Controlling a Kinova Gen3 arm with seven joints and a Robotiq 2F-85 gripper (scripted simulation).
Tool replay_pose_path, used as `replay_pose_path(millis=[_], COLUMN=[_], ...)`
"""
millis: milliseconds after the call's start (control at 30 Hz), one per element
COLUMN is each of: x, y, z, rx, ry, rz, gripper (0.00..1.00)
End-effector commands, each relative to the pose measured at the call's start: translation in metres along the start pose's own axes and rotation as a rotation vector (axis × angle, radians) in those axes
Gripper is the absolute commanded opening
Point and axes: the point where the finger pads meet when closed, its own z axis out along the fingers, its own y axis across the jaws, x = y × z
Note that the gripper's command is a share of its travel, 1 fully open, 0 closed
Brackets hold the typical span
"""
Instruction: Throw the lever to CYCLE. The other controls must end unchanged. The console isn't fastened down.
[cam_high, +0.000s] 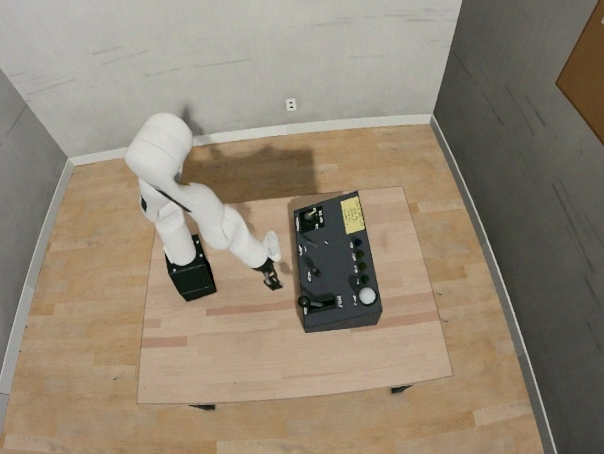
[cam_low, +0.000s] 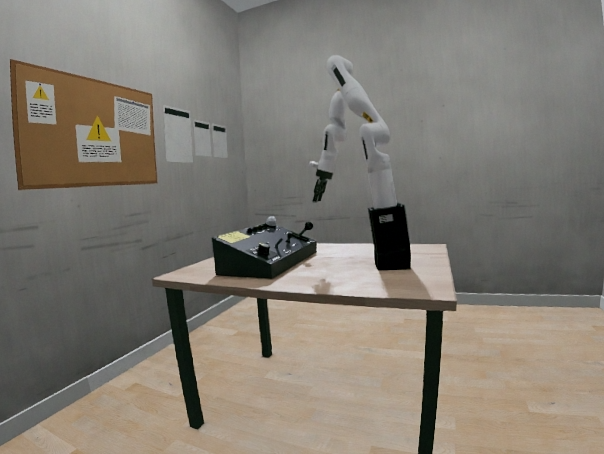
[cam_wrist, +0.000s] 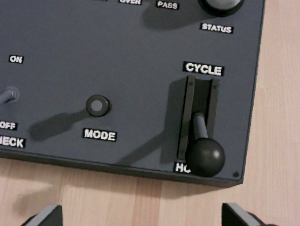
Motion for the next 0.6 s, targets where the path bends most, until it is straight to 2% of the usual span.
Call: replay_pose_path(millis=[0,567], x=[0.000,0.000], y=[0.000,0.000], z=[-0.001,-0.024], rx=[-0.001,-0.001], ry=[0.001,0.001], rz=[0.000,0.000], gripper=[1.00,1.00])
